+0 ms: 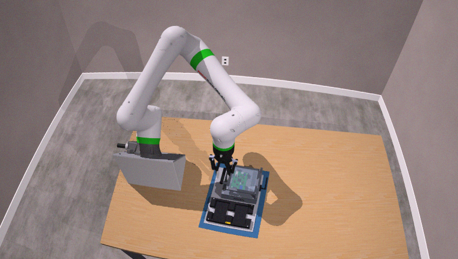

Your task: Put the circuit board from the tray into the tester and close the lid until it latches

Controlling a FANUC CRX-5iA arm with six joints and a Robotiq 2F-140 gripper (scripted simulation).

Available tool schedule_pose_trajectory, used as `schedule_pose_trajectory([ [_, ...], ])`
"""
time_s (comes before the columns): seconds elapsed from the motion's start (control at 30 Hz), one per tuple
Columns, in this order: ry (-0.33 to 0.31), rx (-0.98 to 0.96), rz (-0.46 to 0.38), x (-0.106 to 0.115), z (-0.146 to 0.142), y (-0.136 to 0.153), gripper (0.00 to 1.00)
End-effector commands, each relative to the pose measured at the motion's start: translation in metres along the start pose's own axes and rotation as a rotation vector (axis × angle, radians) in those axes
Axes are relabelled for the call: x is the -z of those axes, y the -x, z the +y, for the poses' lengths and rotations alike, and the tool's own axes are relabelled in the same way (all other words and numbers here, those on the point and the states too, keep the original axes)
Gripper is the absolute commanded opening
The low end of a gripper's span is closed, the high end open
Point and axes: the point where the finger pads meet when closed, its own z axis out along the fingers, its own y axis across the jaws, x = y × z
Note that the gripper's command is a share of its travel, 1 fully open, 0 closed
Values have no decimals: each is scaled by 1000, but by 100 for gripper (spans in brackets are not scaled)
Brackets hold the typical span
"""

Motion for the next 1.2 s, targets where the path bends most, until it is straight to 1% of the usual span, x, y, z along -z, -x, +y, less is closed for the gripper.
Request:
schedule_pose_trajectory([
  [0.0, -1, 0, 0, 0, 0, 0, 30],
  [0.77, -1, 0, 0, 1, 0, 0, 30],
  [1.17, -1, 0, 0, 10, 0, 0, 30],
])
